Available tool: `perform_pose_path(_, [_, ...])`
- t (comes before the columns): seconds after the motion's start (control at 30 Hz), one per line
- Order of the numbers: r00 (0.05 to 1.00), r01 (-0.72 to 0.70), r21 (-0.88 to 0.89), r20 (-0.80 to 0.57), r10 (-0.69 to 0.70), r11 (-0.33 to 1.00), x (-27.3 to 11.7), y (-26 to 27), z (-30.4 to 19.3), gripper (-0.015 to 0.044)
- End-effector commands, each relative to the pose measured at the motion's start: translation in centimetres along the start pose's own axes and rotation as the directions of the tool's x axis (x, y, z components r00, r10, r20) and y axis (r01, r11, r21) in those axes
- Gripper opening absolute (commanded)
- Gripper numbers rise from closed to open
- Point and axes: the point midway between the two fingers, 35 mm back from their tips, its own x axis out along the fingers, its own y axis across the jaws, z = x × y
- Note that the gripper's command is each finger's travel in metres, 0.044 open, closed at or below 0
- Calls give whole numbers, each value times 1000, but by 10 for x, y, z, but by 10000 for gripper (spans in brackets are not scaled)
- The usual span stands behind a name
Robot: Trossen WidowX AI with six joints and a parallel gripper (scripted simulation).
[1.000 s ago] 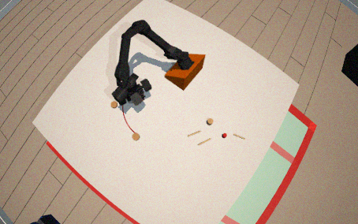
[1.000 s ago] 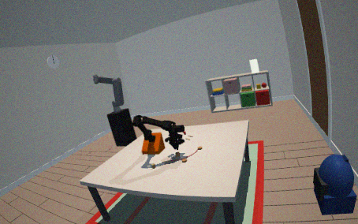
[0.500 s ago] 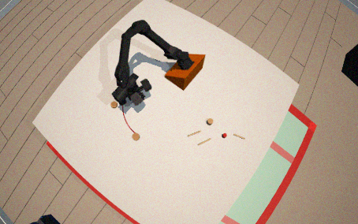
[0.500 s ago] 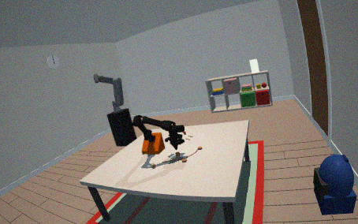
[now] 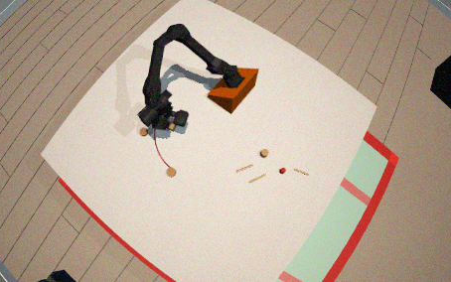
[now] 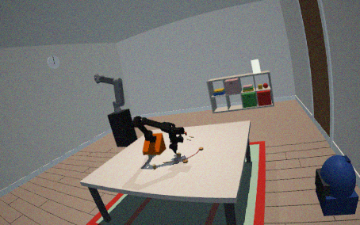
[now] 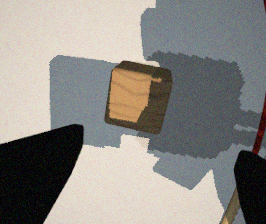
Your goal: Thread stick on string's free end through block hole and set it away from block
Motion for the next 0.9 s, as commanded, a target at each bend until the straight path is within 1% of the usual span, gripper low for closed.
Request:
perform_pose_path(0.0, [1000,-9,655,11,2,756,-3,-19,-11,420])
perform_pose_path(0.03, [1000,-9,733,11,1,681,-3,-21,-12,440])
perform_pose_path(0.1, [1000,-11,862,12,1,507,-3,-26,-15,440])
perform_pose_path(0.17, [1000,-11,951,12,0,309,-3,-30,-19,440])
perform_pose_path(0.2, [1000,-12,977,12,0,214,-3,-33,-20,440])
perform_pose_path(0.37, [1000,-12,991,12,-2,-132,-4,-40,-26,440])
perform_pose_path(0.5, [1000,-12,915,12,-3,-402,-4,-47,-31,440])
perform_pose_path(0.63, [1000,-12,771,12,-5,-637,-4,-52,-36,440])
perform_pose_path(0.77, [1000,-12,568,11,-7,-823,-5,-57,-40,440])
perform_pose_path(0.87, [1000,-13,386,11,-9,-922,-5,-62,-44,440])
